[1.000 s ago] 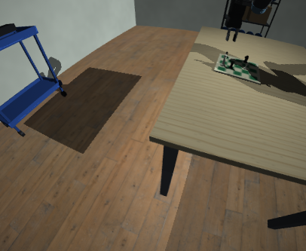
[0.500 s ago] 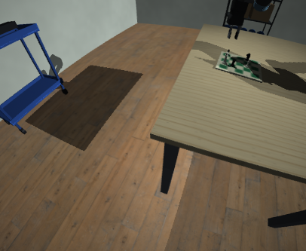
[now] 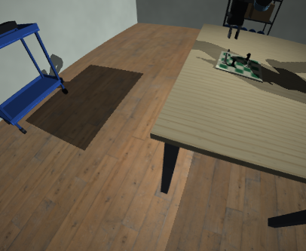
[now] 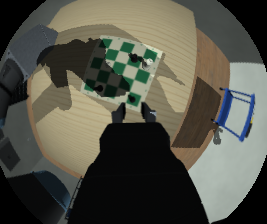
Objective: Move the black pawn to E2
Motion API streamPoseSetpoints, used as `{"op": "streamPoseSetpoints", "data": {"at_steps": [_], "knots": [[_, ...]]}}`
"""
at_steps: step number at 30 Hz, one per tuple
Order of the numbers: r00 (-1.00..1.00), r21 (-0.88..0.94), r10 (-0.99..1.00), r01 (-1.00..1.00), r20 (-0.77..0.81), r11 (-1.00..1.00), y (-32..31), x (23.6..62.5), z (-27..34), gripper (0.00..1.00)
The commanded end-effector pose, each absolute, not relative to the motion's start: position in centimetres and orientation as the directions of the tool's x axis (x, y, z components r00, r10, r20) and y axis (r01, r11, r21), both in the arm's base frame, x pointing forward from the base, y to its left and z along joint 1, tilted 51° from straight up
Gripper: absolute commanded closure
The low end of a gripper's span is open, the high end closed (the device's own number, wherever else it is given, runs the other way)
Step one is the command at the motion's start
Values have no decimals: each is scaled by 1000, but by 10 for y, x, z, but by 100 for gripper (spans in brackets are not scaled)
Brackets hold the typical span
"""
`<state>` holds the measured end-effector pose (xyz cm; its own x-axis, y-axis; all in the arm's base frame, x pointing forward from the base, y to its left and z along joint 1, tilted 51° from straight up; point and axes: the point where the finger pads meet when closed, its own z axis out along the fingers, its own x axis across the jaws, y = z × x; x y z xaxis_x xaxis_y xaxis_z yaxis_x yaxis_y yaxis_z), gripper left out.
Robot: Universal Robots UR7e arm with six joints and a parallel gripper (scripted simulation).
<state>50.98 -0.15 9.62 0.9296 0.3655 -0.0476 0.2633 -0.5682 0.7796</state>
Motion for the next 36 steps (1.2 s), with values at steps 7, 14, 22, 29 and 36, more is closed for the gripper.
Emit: {"op": "streamPoseSetpoints", "data": {"at_steps": [7, 14, 22, 29, 36], "knots": [[930, 778, 365, 268, -54, -569, -7, 509, 89, 32], [930, 778, 365, 268, -54, -569, -14, 511, 83, 32], [930, 777, 365, 268, -54, -569, -21, 514, 77, 32], [930, 777, 365, 268, -54, -569, -29, 517, 71, 32], [930, 777, 365, 268, -54, -569, -35, 519, 66, 32]]}}
